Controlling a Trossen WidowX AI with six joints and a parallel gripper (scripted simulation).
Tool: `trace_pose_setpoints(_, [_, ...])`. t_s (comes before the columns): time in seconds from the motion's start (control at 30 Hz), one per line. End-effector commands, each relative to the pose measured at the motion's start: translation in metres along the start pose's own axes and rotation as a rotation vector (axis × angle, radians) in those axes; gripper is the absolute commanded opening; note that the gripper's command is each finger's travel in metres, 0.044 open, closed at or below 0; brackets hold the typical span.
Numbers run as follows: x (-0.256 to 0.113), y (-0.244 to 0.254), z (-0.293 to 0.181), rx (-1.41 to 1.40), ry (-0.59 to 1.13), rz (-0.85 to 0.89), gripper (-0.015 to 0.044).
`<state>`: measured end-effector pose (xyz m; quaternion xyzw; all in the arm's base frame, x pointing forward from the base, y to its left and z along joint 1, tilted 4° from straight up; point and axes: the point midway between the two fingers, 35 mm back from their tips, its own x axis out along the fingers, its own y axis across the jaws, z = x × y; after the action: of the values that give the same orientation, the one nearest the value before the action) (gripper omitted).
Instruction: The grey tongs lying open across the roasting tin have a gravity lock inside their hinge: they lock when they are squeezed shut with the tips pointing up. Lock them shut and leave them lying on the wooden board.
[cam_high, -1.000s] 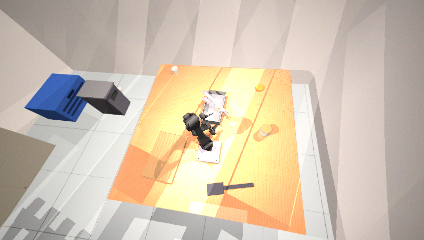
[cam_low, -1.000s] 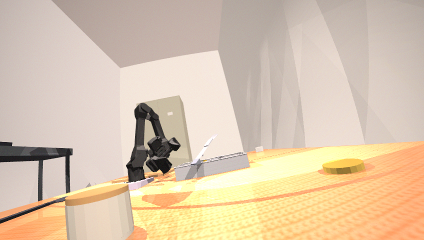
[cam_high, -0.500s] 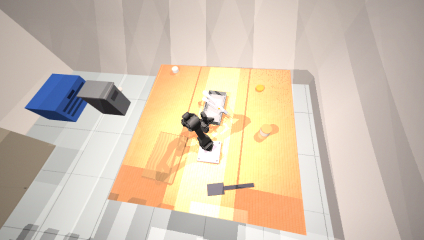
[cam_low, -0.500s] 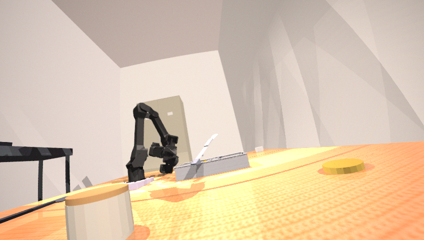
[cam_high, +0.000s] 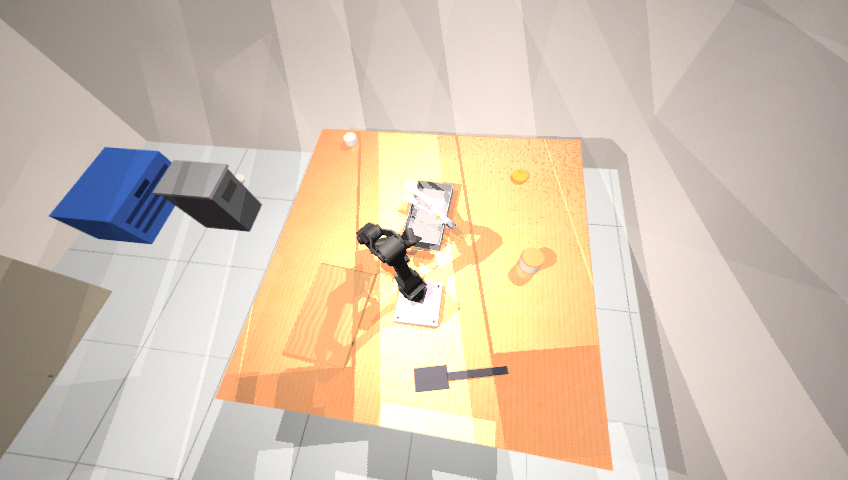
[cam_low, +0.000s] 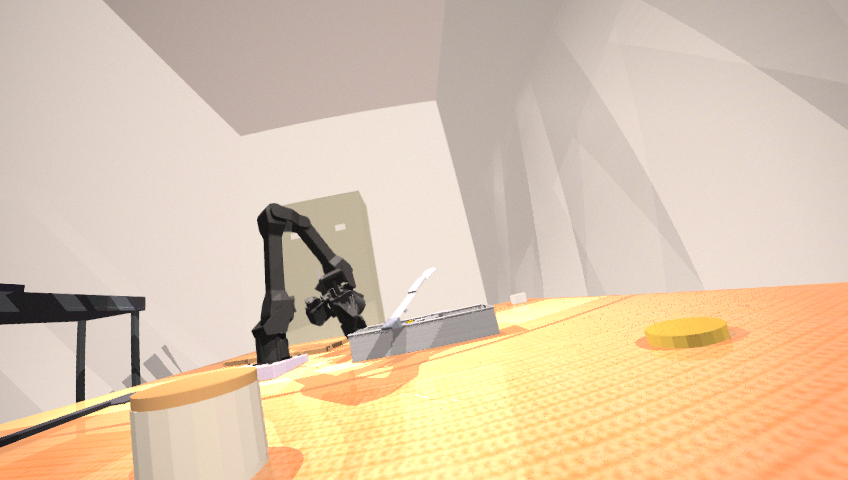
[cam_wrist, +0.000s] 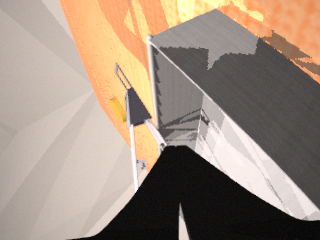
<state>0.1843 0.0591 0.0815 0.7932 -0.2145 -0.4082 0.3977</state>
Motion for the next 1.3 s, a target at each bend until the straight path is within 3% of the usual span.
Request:
trace_pose_setpoints(0.0, [-0.004, -0.007, -0.01, 0.216, -0.042, -0.051, -0.015])
trace_pose_setpoints(0.63, [-0.015, -0.024, -0.097, 1.82, -0.528, -0.1, -0.015])
trace_pose_setpoints(0.77, [-0.017, -0.024, -0.113, 2.054, -0.617, -0.068, -0.015])
trace_pose_setpoints(1.0, [-0.022, -0.019, -0.129, 2.094, -0.603, -0.138, -0.015])
trace_pose_setpoints(1.27, [-0.014, 0.023, -0.17, 2.456, -0.759, -0.156, -0.015])
